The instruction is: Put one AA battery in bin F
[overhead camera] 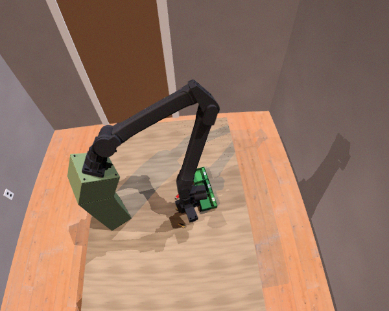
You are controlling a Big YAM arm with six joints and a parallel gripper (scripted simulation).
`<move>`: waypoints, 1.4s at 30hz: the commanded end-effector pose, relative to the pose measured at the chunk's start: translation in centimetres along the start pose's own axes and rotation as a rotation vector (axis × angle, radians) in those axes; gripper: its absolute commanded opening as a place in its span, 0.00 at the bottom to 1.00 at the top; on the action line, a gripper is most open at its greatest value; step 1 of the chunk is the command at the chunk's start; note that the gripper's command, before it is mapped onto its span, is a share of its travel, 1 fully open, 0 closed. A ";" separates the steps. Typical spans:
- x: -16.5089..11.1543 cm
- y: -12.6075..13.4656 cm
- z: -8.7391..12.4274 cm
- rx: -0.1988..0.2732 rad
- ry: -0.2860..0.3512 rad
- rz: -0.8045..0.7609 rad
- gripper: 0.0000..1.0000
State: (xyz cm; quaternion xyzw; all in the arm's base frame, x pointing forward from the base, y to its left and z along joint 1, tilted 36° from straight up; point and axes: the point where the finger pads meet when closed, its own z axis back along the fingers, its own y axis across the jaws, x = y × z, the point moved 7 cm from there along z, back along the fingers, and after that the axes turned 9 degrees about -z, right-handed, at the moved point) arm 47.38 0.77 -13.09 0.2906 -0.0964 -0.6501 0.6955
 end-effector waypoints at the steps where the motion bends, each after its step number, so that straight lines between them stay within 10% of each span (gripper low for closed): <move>1: 0.1 -0.3 0.3 -0.001 -0.005 -0.005 0.08; 27: 0.1 -0.3 0.4 -0.001 -0.005 -0.005 0.08; 42: 0.5 -0.4 5.7 -0.002 -0.009 -0.007 0.08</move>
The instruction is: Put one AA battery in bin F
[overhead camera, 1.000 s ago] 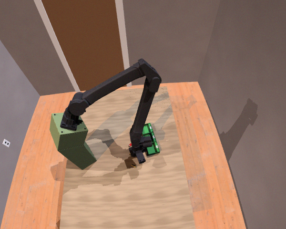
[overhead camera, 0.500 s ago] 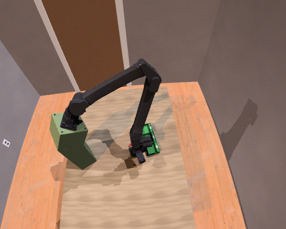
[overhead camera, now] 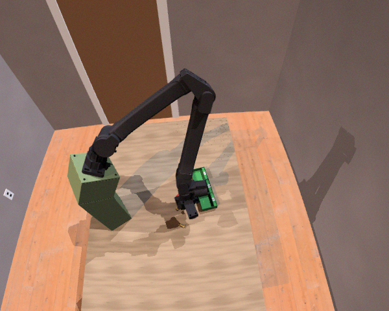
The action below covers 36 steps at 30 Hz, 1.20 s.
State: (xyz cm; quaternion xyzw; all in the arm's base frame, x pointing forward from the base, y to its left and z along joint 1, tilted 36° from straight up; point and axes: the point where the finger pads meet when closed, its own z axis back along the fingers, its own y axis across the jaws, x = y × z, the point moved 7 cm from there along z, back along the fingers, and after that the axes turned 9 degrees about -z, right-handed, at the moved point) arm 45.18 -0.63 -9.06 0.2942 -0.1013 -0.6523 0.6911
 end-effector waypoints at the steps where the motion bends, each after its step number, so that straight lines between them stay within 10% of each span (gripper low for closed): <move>1: 0.4 -0.7 1.0 -0.015 -0.005 0.000 0.08; 36: -4.3 1.8 0.4 -0.016 0.004 0.004 0.08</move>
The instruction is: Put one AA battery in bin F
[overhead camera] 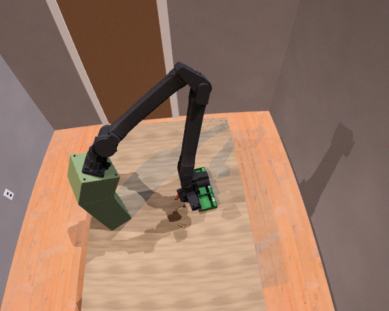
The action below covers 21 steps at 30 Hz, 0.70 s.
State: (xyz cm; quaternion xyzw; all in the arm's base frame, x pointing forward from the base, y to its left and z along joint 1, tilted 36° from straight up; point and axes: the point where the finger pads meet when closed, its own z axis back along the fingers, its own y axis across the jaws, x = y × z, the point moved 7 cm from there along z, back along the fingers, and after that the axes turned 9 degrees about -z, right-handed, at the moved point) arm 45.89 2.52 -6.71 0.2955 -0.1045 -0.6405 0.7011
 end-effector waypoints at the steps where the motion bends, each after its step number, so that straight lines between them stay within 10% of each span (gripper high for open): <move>1: -1.3 0.3 -0.3 -0.018 -0.002 -0.027 0.08; 21: -11.0 6.4 0.4 0.004 0.003 -0.130 0.08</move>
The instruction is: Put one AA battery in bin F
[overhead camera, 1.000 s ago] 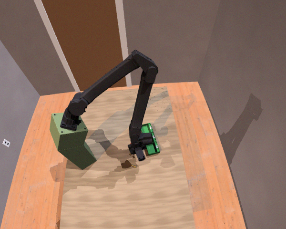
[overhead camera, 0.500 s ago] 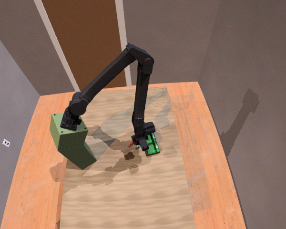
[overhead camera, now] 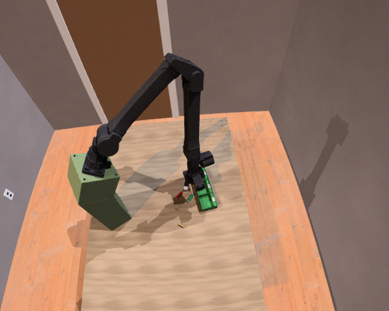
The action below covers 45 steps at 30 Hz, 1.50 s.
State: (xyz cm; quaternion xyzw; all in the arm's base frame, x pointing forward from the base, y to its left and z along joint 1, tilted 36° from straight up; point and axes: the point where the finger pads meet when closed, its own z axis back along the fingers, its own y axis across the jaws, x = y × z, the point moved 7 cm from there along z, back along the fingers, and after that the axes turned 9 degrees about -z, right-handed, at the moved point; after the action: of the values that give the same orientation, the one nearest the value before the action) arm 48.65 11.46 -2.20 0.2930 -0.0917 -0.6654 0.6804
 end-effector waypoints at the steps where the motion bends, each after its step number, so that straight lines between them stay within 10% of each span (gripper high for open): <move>1: -2.5 1.7 0.8 0.017 0.008 -0.062 0.08; 10: -7.0 3.5 0.4 0.006 0.006 -0.064 0.08; 45: -5.9 3.3 -1.2 0.007 0.001 -0.066 0.08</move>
State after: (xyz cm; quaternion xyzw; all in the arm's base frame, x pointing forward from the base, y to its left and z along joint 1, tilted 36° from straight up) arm 51.09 17.23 0.73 0.2980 -0.0817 -0.6852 0.6595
